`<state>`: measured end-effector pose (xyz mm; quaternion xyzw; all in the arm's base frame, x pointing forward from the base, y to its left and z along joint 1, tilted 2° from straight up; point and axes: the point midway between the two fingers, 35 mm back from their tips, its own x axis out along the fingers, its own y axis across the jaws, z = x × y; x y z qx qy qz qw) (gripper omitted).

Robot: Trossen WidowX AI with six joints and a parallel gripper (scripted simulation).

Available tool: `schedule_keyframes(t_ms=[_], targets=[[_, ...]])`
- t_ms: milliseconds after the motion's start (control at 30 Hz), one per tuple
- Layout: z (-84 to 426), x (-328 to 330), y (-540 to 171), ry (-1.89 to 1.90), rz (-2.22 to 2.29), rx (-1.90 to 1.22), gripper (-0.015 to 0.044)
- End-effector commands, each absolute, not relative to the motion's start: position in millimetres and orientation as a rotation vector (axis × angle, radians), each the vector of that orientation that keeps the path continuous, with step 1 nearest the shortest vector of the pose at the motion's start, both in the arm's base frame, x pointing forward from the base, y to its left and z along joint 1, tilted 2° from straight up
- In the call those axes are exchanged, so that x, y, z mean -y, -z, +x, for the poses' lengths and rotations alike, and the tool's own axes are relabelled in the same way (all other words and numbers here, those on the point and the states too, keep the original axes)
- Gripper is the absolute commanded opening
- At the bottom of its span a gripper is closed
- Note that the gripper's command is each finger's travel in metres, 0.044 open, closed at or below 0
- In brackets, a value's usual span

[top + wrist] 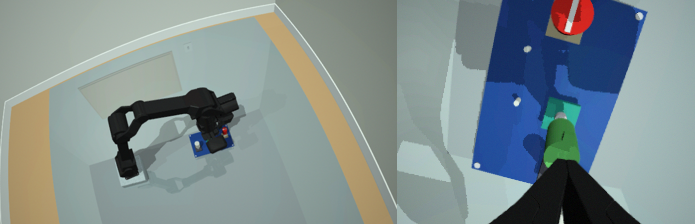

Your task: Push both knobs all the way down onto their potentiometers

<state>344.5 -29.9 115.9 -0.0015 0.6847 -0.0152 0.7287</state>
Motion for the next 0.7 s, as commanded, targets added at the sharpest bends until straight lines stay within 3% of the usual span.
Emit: schedule_keyframes(t_ms=[0, 667], targets=[[343.7, 29.2, -109.2, 0.025, -0.003, -1.514, 0.0000], [343.8, 29.2, -107.1, 0.025, -0.003, -1.514, 0.0000]])
